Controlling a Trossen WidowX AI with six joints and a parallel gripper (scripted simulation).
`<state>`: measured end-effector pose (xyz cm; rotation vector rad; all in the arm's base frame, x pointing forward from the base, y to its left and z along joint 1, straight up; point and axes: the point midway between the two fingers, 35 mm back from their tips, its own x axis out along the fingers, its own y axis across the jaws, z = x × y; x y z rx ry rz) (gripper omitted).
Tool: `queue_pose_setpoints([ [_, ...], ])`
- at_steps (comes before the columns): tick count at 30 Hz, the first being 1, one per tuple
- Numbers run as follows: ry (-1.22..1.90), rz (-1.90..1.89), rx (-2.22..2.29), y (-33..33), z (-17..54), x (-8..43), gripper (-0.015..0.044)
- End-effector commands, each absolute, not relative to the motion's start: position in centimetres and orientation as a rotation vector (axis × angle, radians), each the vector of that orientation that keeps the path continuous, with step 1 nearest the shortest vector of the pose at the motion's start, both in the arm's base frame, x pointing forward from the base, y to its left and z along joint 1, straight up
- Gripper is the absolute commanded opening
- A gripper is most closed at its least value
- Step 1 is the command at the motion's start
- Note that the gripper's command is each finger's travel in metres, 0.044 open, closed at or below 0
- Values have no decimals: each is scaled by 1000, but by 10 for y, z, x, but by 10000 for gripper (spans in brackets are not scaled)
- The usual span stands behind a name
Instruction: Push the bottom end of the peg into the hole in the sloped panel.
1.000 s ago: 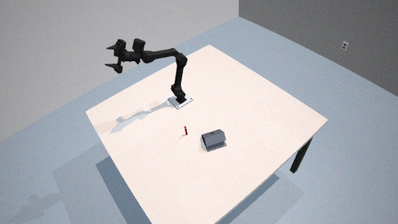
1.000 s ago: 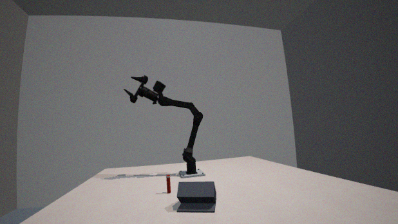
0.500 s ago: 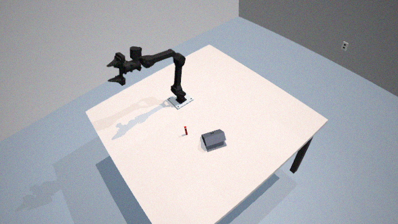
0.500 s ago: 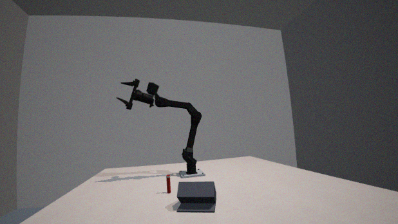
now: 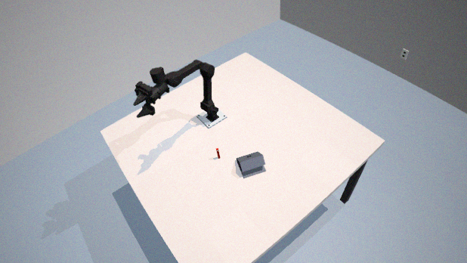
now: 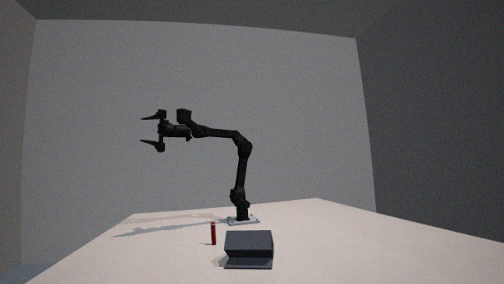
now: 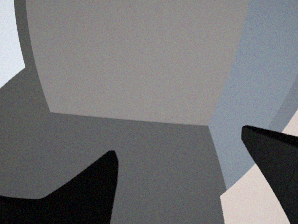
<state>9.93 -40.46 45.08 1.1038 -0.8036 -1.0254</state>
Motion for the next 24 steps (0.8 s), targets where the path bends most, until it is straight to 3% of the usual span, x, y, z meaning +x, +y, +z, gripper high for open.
queue_pose_setpoints([
  [1,-684,-1060,1124,-409,424,121,440],
  [24,50,-1124,1079,-374,297,223,440],
])
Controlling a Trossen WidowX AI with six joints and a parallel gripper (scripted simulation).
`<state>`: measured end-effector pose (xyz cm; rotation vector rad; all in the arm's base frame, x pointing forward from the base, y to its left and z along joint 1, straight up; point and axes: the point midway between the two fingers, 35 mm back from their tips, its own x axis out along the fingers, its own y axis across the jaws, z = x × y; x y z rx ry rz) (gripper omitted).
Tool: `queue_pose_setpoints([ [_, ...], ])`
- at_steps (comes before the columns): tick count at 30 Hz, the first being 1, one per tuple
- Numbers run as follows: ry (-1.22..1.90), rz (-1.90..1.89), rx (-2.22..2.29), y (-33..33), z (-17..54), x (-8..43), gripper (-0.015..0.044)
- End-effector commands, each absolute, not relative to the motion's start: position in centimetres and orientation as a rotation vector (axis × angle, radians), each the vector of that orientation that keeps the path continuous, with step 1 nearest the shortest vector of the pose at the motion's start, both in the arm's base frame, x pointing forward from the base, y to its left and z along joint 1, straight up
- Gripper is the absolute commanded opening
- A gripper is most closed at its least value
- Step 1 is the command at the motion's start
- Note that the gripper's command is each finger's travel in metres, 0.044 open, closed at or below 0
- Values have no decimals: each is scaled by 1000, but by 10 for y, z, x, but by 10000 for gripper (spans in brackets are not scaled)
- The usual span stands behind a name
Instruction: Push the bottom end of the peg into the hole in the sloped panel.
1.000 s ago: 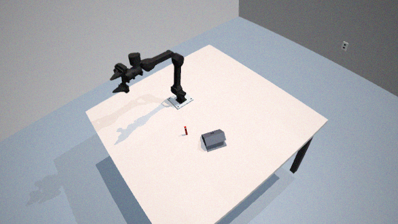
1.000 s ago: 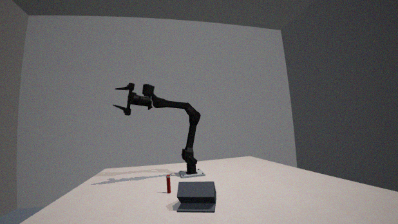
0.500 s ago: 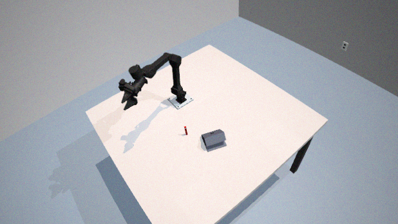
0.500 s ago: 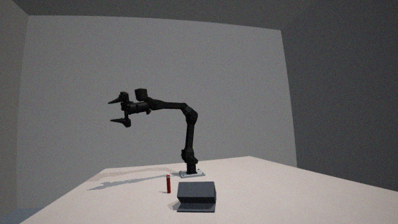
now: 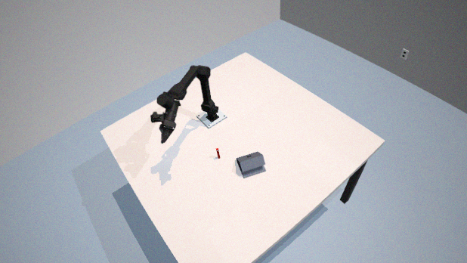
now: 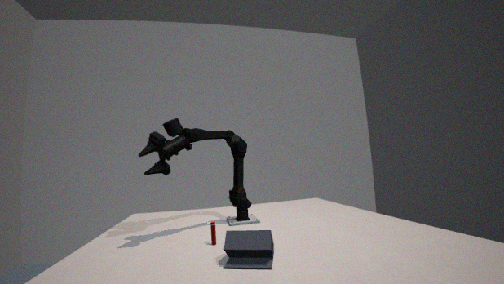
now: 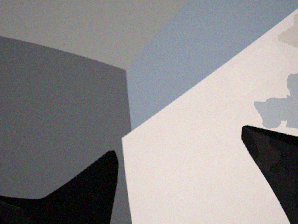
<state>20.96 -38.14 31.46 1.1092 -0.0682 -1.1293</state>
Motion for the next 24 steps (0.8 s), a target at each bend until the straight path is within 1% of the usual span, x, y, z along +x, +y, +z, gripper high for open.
queue_pose_setpoints([
  [1,87,-1120,1070,-371,292,227,440],
  [13,531,-1015,926,-323,232,267,440],
  [24,914,-845,744,-269,186,287,440],
])
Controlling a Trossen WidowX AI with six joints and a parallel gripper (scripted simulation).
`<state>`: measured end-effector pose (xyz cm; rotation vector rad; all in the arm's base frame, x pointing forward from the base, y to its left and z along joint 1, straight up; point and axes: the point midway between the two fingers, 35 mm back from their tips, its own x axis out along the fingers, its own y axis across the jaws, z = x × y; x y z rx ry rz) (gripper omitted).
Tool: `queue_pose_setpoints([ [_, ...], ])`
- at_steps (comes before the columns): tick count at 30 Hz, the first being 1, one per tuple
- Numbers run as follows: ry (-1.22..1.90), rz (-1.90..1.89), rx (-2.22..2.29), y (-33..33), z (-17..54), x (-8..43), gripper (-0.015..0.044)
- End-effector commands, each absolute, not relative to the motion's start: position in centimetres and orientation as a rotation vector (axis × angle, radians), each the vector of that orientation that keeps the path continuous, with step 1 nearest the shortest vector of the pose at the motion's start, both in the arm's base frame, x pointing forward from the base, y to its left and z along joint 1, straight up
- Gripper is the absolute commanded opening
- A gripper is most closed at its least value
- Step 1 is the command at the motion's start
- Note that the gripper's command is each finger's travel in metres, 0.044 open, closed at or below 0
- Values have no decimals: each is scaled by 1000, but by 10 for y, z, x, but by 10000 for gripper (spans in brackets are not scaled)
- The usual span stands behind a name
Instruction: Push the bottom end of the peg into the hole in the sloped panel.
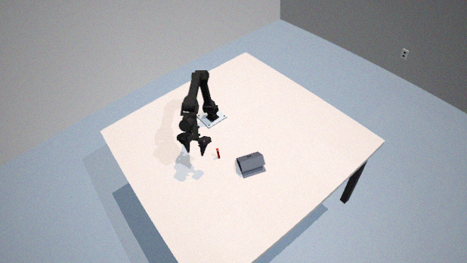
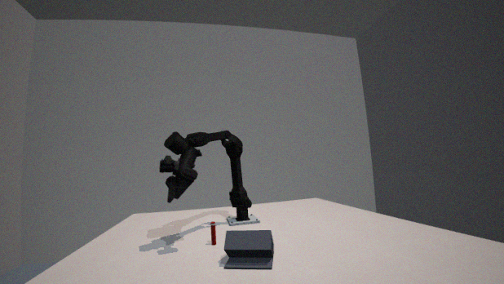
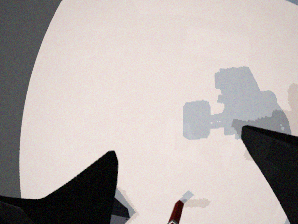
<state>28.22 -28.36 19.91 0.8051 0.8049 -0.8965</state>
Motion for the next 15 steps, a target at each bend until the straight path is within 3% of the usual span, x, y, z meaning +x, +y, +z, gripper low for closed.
queue_pose_setpoints([
  [1,947,-826,726,-264,182,288,440],
  [15,1356,-532,482,-191,142,290,440],
])
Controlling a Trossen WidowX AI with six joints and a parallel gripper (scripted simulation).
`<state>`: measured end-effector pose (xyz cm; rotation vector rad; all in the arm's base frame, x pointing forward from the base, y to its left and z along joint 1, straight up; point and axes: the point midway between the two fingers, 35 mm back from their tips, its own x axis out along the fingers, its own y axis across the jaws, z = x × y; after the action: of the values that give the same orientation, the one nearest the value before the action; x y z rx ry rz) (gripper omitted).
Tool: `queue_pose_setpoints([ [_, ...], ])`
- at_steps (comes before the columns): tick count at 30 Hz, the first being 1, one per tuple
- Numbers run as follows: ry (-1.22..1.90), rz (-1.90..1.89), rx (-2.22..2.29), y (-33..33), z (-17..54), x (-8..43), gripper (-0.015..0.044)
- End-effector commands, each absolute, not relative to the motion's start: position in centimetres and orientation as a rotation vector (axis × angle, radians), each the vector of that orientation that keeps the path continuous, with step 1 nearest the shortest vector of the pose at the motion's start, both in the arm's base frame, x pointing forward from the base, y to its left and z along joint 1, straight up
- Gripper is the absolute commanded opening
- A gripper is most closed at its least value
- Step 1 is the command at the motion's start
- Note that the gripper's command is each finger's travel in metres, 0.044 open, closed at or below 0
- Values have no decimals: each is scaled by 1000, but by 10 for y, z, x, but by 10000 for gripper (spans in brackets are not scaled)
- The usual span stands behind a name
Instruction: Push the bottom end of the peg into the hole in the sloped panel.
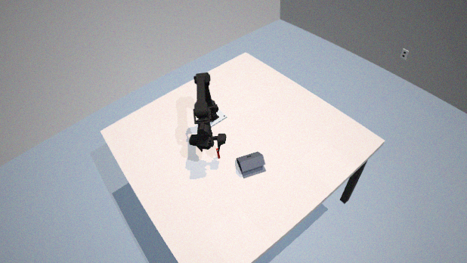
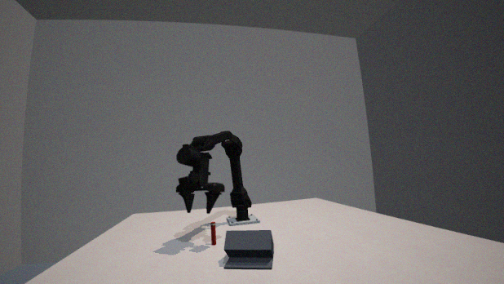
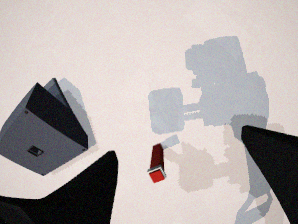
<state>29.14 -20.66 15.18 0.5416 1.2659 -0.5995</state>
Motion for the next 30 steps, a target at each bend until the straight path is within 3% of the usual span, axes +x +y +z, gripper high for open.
queue_pose_setpoints([
  [1,1381,-510,466,-186,140,289,440],
  [7,1507,-391,375,-159,131,283,440],
  [30,1511,-387,372,-161,108,283,440],
])
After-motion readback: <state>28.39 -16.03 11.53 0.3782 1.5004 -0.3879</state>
